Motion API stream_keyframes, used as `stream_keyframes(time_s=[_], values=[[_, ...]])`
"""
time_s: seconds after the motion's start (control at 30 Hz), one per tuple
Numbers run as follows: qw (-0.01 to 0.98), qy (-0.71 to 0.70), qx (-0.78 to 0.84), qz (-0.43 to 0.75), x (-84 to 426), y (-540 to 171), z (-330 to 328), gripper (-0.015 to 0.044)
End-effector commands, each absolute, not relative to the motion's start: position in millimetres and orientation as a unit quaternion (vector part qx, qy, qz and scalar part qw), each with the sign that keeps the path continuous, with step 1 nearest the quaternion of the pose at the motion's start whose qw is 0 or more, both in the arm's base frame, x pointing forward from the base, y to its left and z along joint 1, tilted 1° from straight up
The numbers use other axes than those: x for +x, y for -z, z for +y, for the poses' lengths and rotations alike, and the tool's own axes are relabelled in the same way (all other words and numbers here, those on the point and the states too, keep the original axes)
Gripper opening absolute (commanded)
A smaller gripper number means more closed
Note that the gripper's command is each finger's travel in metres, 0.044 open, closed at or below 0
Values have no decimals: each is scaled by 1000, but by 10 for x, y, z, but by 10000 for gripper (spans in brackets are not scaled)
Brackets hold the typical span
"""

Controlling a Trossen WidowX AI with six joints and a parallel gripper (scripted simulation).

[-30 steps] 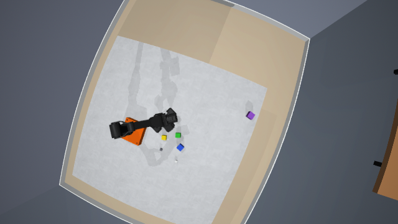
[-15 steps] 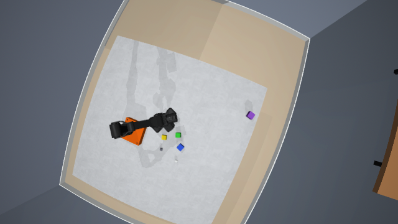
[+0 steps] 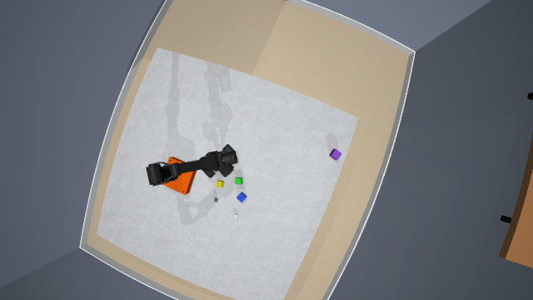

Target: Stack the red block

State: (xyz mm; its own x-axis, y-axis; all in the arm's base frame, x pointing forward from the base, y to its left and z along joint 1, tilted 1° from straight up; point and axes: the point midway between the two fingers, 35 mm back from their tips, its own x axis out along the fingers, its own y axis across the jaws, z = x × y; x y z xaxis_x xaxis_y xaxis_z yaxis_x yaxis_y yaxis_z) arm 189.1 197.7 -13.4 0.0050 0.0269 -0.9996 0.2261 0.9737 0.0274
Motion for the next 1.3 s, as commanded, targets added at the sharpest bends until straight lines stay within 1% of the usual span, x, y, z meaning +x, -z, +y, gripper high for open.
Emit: stream_keyframes(time_s=[0.0,0.77,1.1,1.27], values=[[705,71,93,700,1906,20,1988,0],[705,70,93,700,1896,-997,1961,0],[705,70,93,700,1899,-1023,1959,0],[706,70,93,699,2156,-1049,1944,0]])
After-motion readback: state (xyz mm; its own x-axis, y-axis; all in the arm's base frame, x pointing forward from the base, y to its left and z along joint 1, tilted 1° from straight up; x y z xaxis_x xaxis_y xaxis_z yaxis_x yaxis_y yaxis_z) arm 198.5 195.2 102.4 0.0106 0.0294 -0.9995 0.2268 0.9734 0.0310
